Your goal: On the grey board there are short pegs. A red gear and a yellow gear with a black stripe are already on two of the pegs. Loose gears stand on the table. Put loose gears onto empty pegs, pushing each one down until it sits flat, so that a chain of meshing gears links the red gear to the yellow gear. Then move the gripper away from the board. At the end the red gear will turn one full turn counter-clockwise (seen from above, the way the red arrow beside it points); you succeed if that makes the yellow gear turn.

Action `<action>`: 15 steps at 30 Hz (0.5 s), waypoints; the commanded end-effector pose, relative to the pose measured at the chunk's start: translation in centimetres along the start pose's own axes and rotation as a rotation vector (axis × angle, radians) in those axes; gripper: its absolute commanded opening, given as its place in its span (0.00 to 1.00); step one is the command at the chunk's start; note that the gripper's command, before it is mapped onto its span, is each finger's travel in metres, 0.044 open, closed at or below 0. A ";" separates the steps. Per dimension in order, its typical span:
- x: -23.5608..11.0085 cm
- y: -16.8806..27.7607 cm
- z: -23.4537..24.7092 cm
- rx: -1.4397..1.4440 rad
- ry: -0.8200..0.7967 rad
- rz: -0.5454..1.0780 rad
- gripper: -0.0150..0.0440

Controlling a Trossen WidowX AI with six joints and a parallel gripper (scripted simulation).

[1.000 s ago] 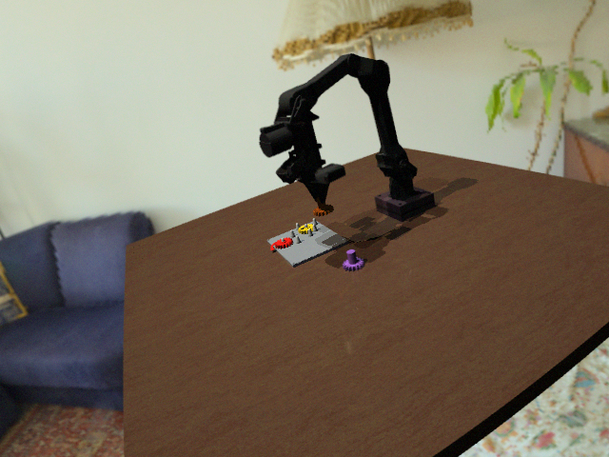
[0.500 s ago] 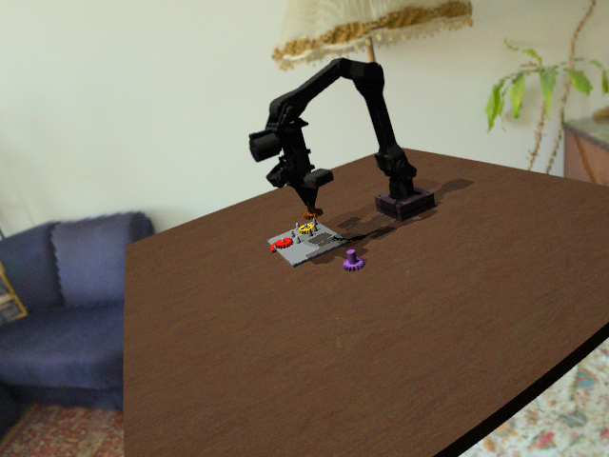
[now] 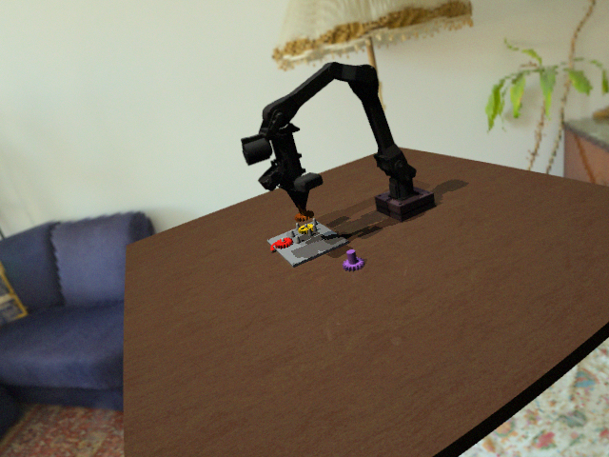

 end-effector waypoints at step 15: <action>1.6 -0.1 -4.8 -0.039 0.005 -0.011 0.25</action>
Point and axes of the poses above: the point midway between the two fingers, 35 mm back from their tips, its own x axis out along the fingers, its own z axis across the jaws, y = z × x, the point moved 7 cm from there along -x, back along the fingers, and after that the axes turned 4 degrees about -x, right-handed, at the moved point
